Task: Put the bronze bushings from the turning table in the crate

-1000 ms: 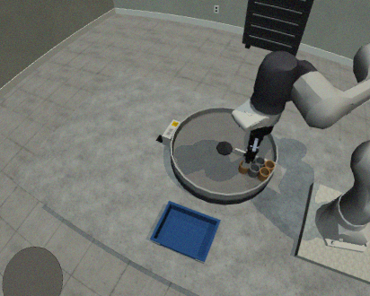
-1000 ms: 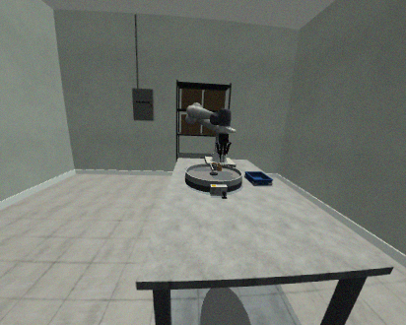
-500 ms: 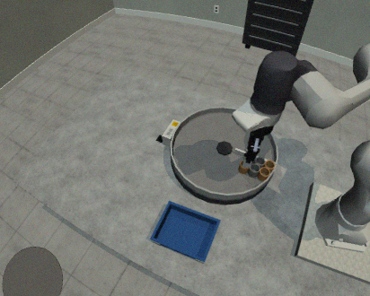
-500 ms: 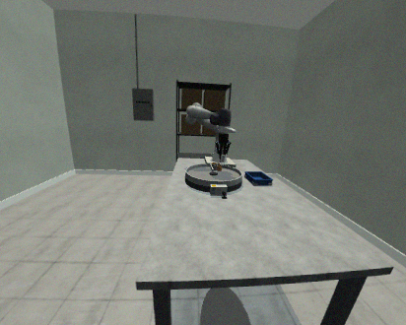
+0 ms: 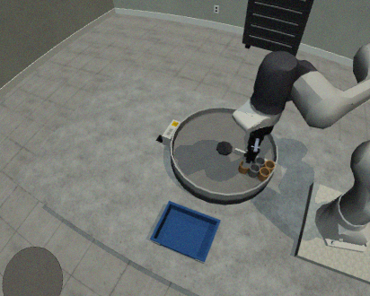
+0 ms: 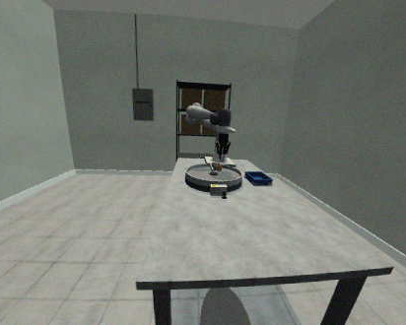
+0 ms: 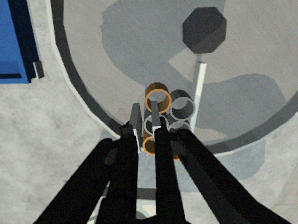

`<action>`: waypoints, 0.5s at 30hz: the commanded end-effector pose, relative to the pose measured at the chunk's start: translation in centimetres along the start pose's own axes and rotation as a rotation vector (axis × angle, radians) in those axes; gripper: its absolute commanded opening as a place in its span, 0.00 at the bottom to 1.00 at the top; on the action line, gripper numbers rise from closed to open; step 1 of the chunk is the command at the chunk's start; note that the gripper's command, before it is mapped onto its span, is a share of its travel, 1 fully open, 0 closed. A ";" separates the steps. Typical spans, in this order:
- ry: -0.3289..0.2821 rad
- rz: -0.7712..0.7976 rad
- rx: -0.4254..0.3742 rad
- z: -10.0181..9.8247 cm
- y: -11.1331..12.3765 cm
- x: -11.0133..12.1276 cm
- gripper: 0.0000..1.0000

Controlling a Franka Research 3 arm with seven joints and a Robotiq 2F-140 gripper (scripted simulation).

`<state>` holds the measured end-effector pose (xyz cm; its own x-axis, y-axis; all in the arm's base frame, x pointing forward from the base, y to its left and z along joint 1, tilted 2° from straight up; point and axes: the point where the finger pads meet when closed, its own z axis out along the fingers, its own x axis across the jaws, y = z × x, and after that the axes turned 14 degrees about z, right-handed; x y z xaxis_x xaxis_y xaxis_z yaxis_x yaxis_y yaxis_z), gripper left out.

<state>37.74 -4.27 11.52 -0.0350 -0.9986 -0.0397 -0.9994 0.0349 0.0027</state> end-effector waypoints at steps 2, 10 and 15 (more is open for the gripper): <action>0.004 -0.007 -0.002 0.1 0.0 0.1 0.10; 0.003 -0.007 -0.002 0.1 -0.1 0.4 0.10; 0.003 -0.007 -0.002 0.1 -0.1 0.5 0.10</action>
